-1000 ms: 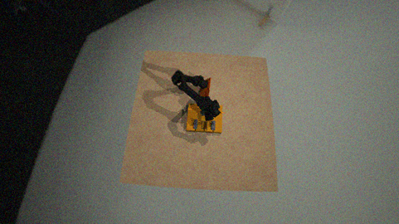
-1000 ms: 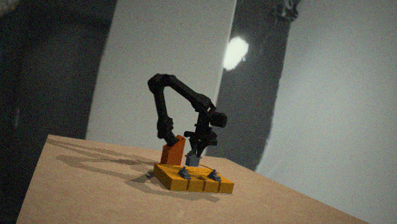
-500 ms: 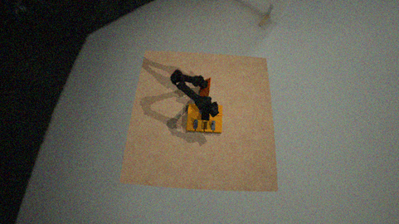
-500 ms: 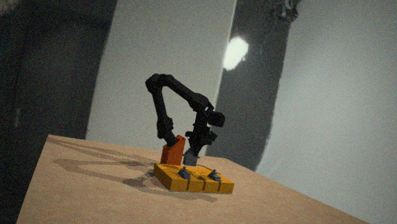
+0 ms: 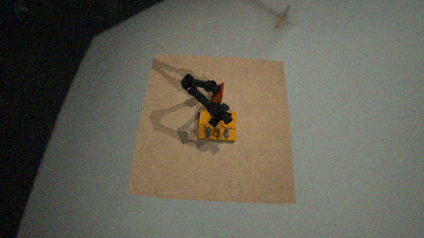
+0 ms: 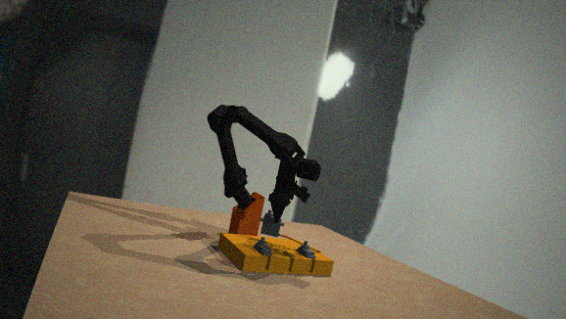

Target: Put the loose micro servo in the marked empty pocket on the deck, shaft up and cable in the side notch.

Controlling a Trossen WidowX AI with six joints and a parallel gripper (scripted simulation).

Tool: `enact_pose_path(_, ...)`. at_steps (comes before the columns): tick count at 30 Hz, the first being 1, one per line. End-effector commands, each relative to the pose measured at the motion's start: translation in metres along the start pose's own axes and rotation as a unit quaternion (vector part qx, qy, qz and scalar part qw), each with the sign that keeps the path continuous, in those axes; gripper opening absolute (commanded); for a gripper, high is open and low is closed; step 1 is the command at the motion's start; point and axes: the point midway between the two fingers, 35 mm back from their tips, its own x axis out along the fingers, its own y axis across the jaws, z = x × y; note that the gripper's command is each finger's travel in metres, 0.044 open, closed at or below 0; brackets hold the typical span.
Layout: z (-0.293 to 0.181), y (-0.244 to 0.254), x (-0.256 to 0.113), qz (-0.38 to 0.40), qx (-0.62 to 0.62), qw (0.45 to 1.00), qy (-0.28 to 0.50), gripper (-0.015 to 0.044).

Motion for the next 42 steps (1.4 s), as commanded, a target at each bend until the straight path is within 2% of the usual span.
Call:
enact_pose_path(1,-0.001,-0.001,0.0,-0.002,0.063,0.998,0.001,0.0)
enact_pose_path(13,-0.001,-0.001,0.0,-0.003,0.266,0.964,0.001,0.0)
enact_pose_path(26,-0.001,-0.001,0.0,-0.003,0.471,0.882,0.0,0.0)
enact_pose_path(34,0.001,-0.004,0.0,-0.003,0.481,0.877,0.0,0.0)
enact_pose_path(42,0.017,-0.029,-0.001,-0.003,0.482,0.876,-0.001,0.0)
